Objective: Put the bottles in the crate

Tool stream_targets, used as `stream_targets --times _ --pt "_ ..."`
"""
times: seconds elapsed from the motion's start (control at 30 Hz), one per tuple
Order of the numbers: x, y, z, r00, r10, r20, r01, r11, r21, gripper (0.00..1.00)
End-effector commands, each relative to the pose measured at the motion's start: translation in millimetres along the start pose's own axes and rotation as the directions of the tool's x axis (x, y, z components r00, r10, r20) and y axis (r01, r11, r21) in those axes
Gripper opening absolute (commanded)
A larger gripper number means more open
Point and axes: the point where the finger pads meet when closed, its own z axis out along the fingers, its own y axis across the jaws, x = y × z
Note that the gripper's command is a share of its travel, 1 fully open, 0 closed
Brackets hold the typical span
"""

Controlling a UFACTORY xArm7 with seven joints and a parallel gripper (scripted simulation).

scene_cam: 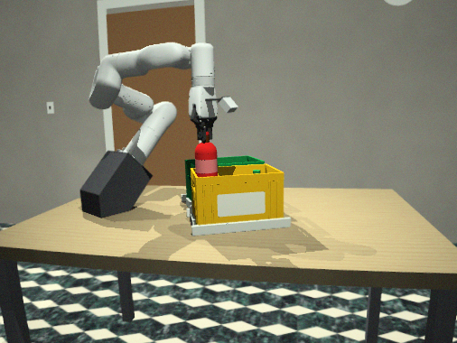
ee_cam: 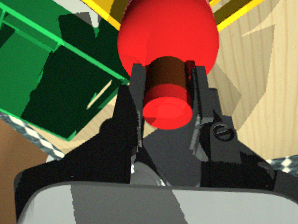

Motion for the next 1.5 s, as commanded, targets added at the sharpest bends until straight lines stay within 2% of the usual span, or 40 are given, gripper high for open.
stream_targets --times 0.0,0.77,1.2,1.47 --pt "1 0 -11 1.0 0.001 -0.004 -0.001 1.0 -0.002 0.0" --pt "1 0 -43 1.0 0.001 -0.004 -0.001 1.0 -0.001 0.0" --pt "1 0 -44 1.0 0.001 -0.004 -0.001 1.0 -0.001 0.0" --pt "-10 -12 -43 1.0 0.001 -0.004 -0.001 1.0 -0.001 0.0"
